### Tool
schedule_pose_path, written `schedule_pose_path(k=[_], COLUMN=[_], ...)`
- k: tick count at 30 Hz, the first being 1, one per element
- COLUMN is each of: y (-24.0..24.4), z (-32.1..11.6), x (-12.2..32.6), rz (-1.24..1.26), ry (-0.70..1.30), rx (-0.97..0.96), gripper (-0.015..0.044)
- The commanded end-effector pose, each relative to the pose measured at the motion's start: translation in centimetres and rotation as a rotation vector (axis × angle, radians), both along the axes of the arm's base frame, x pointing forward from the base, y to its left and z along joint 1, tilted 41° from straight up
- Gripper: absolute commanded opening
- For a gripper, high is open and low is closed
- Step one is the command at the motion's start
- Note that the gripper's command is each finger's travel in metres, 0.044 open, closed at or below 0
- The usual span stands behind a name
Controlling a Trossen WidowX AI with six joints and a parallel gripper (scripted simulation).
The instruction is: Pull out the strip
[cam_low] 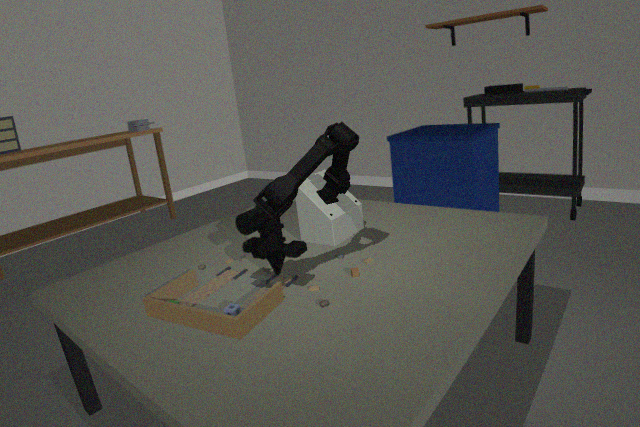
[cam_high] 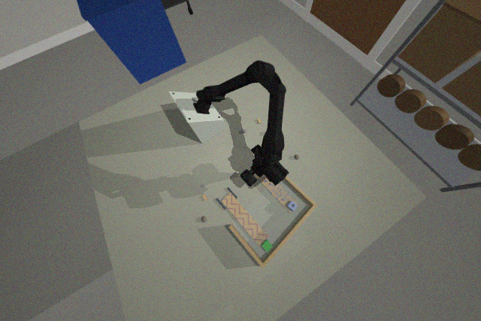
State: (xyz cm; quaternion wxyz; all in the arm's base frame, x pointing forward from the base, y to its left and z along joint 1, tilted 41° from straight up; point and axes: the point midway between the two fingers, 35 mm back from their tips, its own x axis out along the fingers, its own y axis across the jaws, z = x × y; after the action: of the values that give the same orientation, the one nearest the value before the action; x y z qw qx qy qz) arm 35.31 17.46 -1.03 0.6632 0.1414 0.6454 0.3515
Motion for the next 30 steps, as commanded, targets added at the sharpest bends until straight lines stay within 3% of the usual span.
schedule_pose_path(k=[1,30], y=[0.4,1.3], z=[-1.0,-2.2], x=[-0.4,-0.7], rz=[-0.003,-0.003], ry=[0.013,0.013], rx=[-0.005,-0.004], gripper=[0.0000,0.0000])
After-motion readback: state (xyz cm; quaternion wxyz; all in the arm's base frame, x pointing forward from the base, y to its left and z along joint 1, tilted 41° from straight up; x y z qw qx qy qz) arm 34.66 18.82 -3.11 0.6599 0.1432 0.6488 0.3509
